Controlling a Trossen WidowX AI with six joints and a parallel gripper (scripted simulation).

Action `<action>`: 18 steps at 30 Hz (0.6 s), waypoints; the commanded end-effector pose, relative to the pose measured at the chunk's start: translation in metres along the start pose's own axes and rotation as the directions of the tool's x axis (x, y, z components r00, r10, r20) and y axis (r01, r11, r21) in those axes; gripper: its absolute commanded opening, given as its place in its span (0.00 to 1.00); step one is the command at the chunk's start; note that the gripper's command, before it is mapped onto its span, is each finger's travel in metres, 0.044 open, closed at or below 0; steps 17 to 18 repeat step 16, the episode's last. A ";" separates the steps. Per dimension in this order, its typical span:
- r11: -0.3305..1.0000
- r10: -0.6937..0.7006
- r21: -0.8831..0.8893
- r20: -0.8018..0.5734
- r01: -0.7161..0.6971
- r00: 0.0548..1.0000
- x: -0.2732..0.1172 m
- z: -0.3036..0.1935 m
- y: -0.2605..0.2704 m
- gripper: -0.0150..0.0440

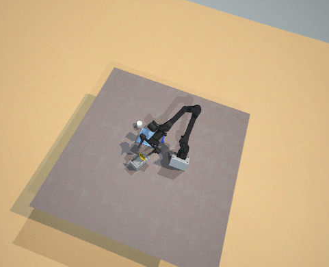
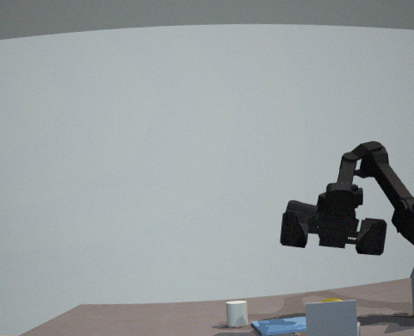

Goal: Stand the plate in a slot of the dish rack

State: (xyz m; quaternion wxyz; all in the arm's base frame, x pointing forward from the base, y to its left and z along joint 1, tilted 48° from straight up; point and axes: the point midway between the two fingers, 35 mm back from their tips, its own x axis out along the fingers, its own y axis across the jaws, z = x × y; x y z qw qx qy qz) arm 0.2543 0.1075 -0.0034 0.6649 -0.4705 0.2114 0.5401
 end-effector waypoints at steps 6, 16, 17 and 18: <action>0.976 0.104 0.202 -0.110 -0.080 0.989 0.003 0.003 0.004 0.93; 0.891 0.240 0.443 -0.276 -0.098 0.931 0.001 0.007 0.016 0.93; 0.891 0.240 0.443 -0.276 -0.098 0.931 0.001 0.007 0.016 0.93; 0.891 0.240 0.443 -0.276 -0.098 0.931 0.001 0.007 0.016 0.93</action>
